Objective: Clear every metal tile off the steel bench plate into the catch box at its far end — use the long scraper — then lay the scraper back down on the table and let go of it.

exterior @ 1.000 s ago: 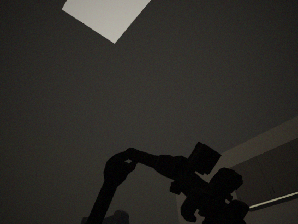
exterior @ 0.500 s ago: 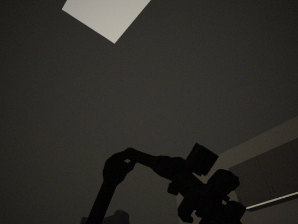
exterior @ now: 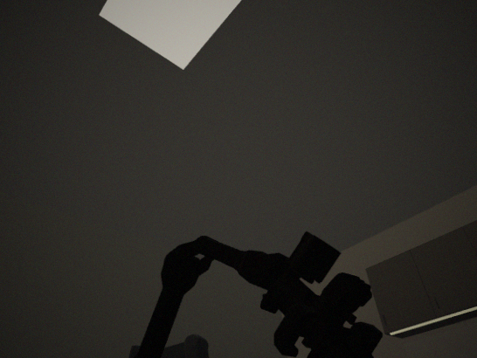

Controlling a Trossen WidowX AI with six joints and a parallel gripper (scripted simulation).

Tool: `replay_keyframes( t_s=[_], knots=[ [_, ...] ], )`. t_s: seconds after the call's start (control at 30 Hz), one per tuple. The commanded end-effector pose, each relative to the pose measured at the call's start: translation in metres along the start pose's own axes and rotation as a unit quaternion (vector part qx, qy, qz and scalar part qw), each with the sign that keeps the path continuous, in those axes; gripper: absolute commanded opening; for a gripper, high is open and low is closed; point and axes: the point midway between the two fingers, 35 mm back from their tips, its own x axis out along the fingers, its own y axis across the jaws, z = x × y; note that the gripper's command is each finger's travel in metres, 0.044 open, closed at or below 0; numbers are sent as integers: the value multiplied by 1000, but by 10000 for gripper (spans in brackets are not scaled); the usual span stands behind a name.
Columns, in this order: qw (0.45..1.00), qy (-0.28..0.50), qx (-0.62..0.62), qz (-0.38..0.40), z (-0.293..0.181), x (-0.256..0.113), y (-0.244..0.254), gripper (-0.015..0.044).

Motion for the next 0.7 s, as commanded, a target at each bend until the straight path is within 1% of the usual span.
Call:
replay_keyframes(
  t_s=[0.0, 0.67],
  knots=[
    [1000, -6, 0, -1, 0, -7, 0, 0],
    [1000, -6, 0, 0, -17, -26, 2, 0]
  ],
)
